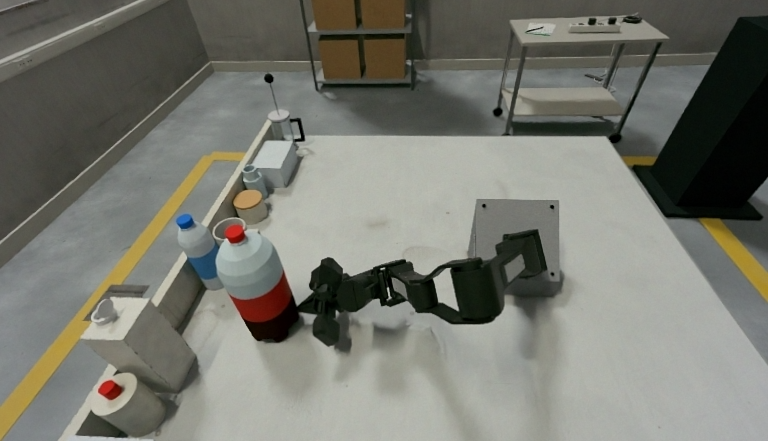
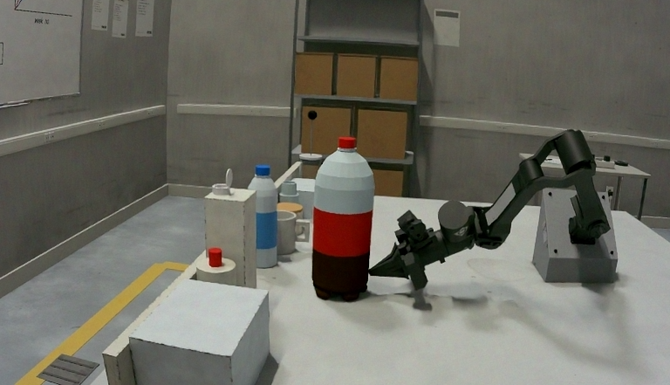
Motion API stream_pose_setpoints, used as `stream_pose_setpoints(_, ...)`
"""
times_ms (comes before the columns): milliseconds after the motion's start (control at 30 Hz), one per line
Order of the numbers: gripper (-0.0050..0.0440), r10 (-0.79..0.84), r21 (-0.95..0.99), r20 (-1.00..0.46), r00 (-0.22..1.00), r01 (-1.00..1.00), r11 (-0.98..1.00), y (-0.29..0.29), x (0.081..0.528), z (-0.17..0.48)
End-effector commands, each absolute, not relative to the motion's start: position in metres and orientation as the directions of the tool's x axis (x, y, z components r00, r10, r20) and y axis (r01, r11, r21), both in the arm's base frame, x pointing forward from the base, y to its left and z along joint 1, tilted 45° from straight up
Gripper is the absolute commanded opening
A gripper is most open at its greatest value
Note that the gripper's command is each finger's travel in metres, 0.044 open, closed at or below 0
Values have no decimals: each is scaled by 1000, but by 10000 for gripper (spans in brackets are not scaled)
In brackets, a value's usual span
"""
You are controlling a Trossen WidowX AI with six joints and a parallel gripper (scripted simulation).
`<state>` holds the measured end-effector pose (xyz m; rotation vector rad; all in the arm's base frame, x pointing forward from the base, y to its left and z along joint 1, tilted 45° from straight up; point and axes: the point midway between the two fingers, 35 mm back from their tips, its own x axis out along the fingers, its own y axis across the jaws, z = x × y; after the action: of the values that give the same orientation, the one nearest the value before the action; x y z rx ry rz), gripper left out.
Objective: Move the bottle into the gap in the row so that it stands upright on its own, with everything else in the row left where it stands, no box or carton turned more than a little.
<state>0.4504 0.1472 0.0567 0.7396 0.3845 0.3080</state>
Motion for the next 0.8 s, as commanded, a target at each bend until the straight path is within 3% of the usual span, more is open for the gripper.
stream_pose_setpoints(0, -50, 409, 706, -187, 893, -168, 688, 156, 457, 78)
stream_pose_setpoints(767, -50, 412, 705, -202, 888, -161, 691, 161, 459, 75)
